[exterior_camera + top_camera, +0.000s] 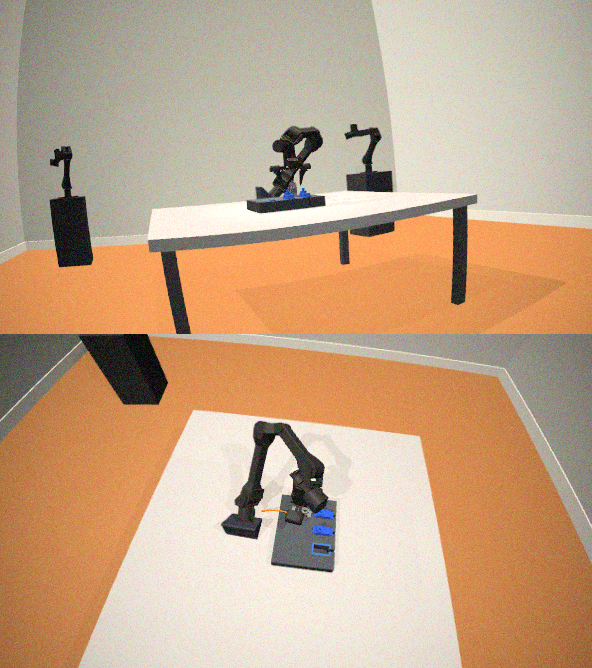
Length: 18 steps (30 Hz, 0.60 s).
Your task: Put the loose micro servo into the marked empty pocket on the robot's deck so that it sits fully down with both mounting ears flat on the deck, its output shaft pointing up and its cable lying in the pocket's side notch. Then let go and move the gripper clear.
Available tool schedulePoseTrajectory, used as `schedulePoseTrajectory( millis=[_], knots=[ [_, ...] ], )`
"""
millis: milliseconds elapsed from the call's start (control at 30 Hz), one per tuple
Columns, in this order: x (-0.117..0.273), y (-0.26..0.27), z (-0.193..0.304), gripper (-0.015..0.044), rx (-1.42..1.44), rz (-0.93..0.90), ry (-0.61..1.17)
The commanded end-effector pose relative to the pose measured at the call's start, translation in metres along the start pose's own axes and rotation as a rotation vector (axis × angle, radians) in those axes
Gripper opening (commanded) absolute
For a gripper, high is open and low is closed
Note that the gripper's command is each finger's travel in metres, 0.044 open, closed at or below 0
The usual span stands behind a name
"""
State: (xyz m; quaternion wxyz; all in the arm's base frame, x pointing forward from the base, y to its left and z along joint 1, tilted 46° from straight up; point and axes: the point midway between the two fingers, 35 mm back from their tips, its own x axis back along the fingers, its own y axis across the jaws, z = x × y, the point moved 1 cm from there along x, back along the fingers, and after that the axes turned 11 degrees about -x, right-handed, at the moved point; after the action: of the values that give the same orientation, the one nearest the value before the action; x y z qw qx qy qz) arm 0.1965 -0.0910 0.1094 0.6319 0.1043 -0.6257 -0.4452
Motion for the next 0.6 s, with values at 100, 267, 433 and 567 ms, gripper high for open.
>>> schedulePoseTrajectory(
  millis=[100, 267, 433, 567],
  knots=[
    [-0.0026, -0.0002, 0.0015, 0.0256, -0.007, -0.005, 0.003],
    [-0.0026, -0.0002, 0.0015, 0.0125, -0.007, -0.005, 0.003],
    [-0.0026, -0.0002, 0.0015, 0.0092, -0.007, -0.005, 0.003],
    [0.004, -0.0004, 0.0012, 0.0, -0.008, -0.004, 0.003]
  ],
)
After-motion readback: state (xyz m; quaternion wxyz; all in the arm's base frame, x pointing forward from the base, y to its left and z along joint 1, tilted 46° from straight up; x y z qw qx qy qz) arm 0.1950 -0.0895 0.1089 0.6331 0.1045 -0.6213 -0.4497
